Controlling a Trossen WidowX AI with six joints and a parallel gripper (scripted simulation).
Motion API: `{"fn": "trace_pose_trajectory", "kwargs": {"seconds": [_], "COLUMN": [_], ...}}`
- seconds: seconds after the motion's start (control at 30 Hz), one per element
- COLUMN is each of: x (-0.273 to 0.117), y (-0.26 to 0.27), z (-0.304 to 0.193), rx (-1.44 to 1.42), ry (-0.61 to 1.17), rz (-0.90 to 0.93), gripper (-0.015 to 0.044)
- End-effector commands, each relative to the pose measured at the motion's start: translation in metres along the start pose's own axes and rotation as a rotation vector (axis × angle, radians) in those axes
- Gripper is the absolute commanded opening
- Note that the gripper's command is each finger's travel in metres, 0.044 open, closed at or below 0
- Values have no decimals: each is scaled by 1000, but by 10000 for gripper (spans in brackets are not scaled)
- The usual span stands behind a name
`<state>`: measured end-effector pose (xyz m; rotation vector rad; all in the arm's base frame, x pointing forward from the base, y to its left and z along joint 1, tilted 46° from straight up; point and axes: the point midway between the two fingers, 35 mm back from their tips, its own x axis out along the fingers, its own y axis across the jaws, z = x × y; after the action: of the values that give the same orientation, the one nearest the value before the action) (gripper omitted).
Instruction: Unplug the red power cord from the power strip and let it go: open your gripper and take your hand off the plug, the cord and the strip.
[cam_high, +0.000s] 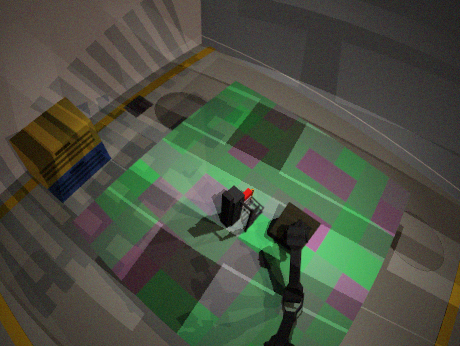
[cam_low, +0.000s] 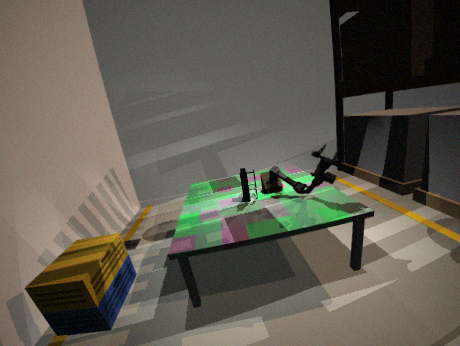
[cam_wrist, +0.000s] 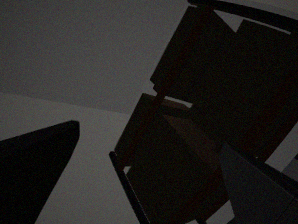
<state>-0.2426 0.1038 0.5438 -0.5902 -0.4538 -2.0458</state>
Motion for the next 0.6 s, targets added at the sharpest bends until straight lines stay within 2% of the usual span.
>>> {"fn": "trace_pose_trajectory", "kwargs": {"seconds": [0.0,0.27,0.57], "x": [1,41,56], "y": [3,116,271], "z": [0,5,-20], "rx": [-1,-26,-48], "ry": [0,11,114], "rz": [6,262,625], "gripper": [374,164,160]}}
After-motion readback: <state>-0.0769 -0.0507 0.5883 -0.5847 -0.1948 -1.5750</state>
